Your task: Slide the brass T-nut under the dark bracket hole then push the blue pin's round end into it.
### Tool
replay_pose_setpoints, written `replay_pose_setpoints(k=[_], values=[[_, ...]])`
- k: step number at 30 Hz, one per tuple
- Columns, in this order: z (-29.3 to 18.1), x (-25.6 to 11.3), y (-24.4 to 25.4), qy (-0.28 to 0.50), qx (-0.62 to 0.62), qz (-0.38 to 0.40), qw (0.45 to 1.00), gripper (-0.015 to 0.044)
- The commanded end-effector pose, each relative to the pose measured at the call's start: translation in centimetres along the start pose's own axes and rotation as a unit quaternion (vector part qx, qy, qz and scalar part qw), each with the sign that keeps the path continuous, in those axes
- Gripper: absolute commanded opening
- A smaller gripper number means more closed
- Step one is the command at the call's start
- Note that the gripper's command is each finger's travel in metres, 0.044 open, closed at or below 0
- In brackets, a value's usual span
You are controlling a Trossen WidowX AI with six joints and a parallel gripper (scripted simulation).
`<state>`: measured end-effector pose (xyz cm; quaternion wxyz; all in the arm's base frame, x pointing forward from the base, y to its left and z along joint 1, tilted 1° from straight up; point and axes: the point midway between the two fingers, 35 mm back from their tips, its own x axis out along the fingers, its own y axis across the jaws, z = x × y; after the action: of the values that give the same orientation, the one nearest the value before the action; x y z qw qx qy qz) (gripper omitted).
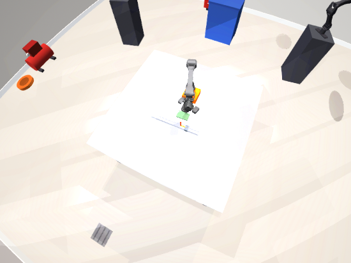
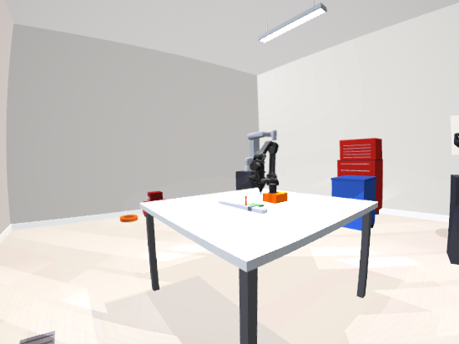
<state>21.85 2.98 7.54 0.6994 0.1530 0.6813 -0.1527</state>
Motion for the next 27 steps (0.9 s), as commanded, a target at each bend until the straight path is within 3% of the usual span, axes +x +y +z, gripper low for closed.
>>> replay_pose_setpoints(k=[1,27], values=[[1.1,-0.3,0.7,0.003,0.002,-0.002,1.000,-0.0150],[8.1,-0.7,5.4,0.012,-0.009,-0.001,1.000,-0.0150]])
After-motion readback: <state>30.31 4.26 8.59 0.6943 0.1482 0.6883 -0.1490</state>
